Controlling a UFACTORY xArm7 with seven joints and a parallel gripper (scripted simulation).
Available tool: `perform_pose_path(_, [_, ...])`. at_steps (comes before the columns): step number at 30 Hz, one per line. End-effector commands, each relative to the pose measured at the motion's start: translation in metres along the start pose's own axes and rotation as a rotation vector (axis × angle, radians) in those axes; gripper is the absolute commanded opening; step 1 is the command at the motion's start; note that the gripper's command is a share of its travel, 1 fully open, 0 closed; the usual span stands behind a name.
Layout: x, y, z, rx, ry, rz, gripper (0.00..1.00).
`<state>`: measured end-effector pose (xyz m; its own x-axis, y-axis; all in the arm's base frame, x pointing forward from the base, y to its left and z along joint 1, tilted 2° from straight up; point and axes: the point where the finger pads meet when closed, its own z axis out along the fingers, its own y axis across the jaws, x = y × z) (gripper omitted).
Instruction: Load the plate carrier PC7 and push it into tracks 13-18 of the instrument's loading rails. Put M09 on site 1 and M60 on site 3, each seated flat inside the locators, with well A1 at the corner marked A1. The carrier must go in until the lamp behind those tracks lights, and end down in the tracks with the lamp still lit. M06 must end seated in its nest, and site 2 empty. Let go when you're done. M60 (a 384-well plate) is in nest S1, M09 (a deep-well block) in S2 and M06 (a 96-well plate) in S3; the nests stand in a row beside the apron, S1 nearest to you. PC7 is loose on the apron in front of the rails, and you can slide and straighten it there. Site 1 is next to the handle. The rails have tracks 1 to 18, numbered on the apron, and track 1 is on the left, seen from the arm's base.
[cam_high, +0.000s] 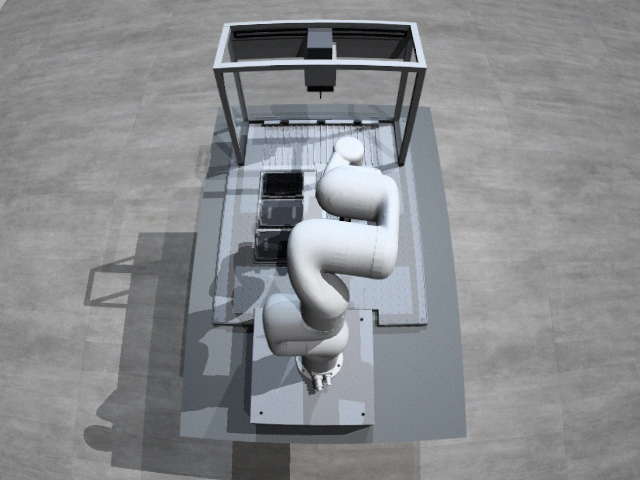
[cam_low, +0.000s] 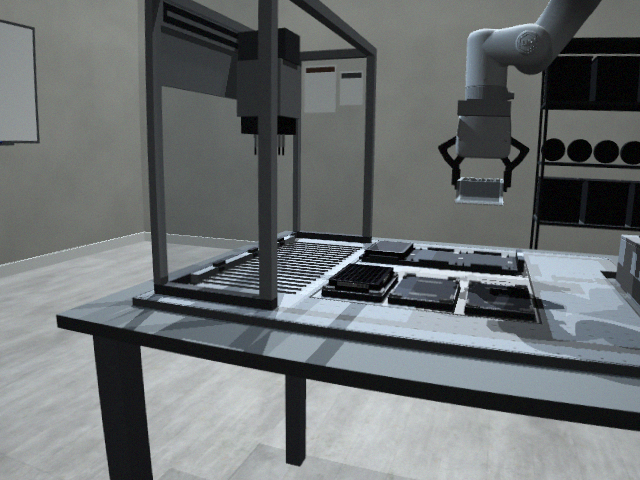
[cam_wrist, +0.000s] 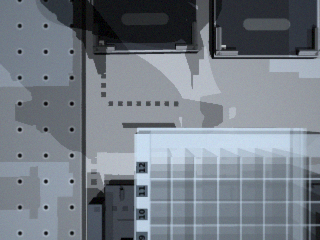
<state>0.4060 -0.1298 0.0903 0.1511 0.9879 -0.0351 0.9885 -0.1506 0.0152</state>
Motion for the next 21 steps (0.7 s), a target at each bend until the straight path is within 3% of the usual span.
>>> perform_pose_path(1, [-0.025, -0.007, -0.002, -0.005, 0.001, -0.001, 0.00])
perform_pose_path(9, [-0.061, -0.020, -0.001, -0.005, 0.001, -0.001, 0.00])
perform_pose_path(21, [-0.061, -0.020, -0.001, -0.005, 0.001, -0.001, 0.00])
